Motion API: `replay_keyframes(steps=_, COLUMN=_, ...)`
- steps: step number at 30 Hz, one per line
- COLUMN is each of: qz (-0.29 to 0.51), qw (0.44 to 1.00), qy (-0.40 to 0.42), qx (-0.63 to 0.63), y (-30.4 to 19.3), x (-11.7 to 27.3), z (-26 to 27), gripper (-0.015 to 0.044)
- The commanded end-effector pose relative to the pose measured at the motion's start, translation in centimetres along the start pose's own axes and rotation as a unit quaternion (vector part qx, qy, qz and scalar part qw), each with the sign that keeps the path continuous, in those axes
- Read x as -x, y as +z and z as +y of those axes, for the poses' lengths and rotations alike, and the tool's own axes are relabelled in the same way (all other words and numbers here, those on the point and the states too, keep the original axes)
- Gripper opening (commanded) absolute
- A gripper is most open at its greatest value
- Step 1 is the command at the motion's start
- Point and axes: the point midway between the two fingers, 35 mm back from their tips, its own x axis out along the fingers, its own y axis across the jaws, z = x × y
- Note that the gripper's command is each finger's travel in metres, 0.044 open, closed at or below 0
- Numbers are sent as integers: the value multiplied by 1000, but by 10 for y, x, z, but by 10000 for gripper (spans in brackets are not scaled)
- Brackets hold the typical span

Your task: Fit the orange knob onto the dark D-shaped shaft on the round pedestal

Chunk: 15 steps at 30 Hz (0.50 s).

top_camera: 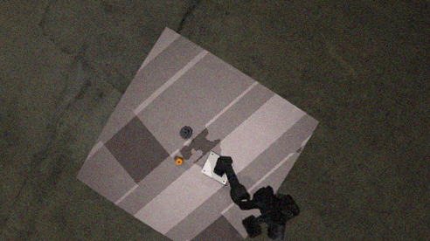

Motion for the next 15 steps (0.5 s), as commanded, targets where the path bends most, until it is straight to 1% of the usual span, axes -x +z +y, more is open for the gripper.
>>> replay_keyframes(steps=1, qz=0, qw=1000, qy=0, qx=0, y=0, x=0, z=0, gripper=426)
replay_keyframes(steps=2, qz=0, qw=1000, qy=1, qx=-3, y=1, x=0, z=1, gripper=440)
replay_keyframes(steps=5, qz=3, qw=999, qy=19, qx=-46, y=10, x=4, z=20, gripper=440)
replay_keyframes(steps=11, qz=20, qw=968, qy=95, qx=-230, y=60, x=24, z=95, gripper=440)
replay_keyframes(steps=15, qz=35, qw=953, qy=115, qx=-280, y=78, x=35, z=115, gripper=440)
